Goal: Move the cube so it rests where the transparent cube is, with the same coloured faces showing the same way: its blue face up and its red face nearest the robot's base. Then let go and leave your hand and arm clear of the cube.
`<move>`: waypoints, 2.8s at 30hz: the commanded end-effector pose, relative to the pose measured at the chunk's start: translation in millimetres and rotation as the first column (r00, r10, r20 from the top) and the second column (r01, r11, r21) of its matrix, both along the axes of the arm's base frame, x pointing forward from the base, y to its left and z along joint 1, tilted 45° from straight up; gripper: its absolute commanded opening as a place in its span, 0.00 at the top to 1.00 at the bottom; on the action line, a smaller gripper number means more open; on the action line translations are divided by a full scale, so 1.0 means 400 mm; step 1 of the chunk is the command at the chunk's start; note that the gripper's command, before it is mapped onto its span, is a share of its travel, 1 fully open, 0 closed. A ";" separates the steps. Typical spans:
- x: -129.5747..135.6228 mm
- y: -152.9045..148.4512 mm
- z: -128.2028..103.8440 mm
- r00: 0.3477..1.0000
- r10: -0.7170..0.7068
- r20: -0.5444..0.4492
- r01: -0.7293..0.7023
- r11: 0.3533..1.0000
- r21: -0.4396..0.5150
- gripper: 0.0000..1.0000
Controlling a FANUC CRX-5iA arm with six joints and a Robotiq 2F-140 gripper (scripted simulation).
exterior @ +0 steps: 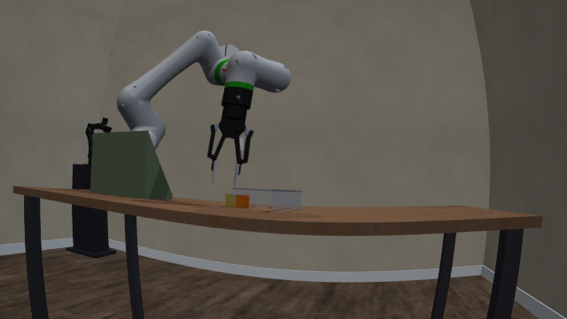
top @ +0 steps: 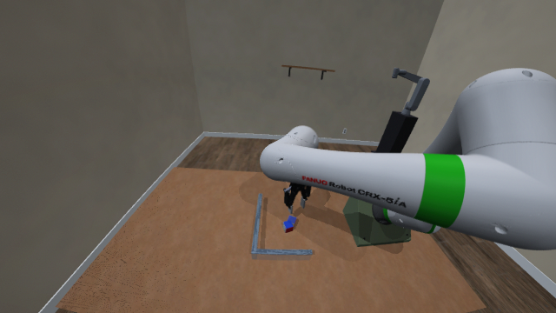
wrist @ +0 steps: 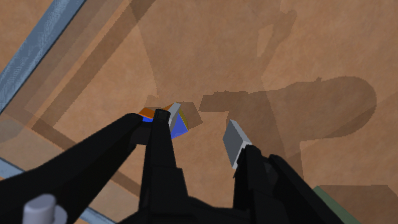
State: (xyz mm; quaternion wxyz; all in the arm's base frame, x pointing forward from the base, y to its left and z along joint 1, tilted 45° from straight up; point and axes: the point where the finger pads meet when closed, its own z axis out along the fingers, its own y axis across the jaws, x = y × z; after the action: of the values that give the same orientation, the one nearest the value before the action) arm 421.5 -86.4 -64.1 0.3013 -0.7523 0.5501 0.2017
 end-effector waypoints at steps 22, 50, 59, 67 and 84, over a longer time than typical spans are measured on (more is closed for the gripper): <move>0.068 0.042 0.041 0.990 -0.140 -0.013 0.141 0.989 0.043 0.59; 0.068 0.042 0.041 0.990 -0.140 -0.013 0.141 0.989 0.043 0.59; 0.068 0.042 0.041 0.990 -0.140 -0.013 0.141 0.989 0.043 0.59; 0.068 0.042 0.041 0.990 -0.140 -0.013 0.141 0.989 0.043 0.59; 0.118 0.121 0.091 0.990 -0.140 -0.013 0.141 0.989 0.043 0.59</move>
State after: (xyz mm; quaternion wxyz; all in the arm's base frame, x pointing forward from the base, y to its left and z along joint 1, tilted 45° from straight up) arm 468.2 -38.5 -28.2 0.3290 -0.7041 0.5980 0.1958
